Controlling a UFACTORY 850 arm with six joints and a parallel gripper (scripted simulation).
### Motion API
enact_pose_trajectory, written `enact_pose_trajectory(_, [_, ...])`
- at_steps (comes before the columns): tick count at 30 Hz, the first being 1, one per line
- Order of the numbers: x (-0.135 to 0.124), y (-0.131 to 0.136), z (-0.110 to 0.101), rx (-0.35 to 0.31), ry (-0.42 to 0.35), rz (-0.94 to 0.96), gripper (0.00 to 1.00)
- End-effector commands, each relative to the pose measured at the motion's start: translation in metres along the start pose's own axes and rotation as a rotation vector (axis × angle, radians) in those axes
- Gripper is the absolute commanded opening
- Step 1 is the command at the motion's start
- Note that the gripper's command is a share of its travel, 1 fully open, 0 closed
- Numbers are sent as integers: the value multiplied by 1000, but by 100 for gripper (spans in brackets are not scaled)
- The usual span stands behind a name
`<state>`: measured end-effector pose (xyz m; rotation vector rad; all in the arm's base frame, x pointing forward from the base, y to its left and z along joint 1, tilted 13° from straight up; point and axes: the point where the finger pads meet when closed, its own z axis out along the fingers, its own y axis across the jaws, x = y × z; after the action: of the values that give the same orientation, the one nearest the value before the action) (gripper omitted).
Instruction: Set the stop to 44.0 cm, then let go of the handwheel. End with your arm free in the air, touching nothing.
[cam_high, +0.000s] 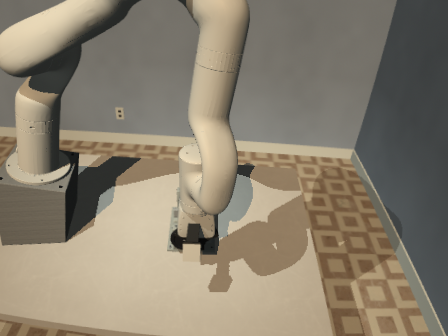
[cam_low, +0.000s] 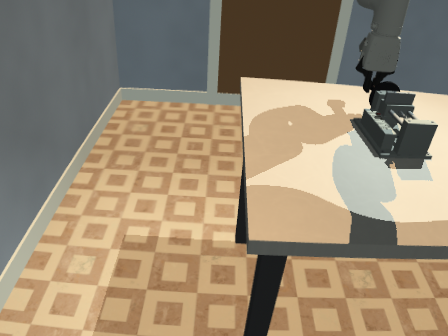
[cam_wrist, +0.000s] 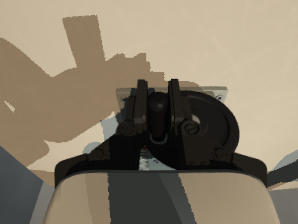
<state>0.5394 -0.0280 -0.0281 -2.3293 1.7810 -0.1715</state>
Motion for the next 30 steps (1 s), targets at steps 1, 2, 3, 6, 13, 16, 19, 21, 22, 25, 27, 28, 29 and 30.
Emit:
enact_pose_trajectory(1, [0,-1,1,0,1,0,6])
enact_pose_trajectory(2, [0,-1,1,0,1,0,6])
enact_pose_trajectory(3, [0,-1,1,0,1,0,6])
enact_pose_trajectory(6, [0,-1,2,0,1,0,6])
enact_pose_trajectory(13, [0,-3,5,0,1,0,6])
enact_pose_trajectory(16, [0,-3,7,0,1,0,6])
enact_pose_trajectory(19, [0,-3,9,0,1,0,6])
enact_pose_trajectory(21, [0,-4,10,0,1,0,6])
enact_pose_trajectory(22, [0,-4,10,0,1,0,6])
enact_pose_trajectory(25, [0,-4,12,0,1,0,6])
enact_pose_trajectory(27, [0,-4,14,0,1,0,6])
enact_pose_trajectory(28, [0,-4,14,0,1,0,6])
enact_pose_trajectory(29, [0,-4,15,0,1,0,6])
enact_pose_trajectory(30, [0,-4,15,0,1,0,6])
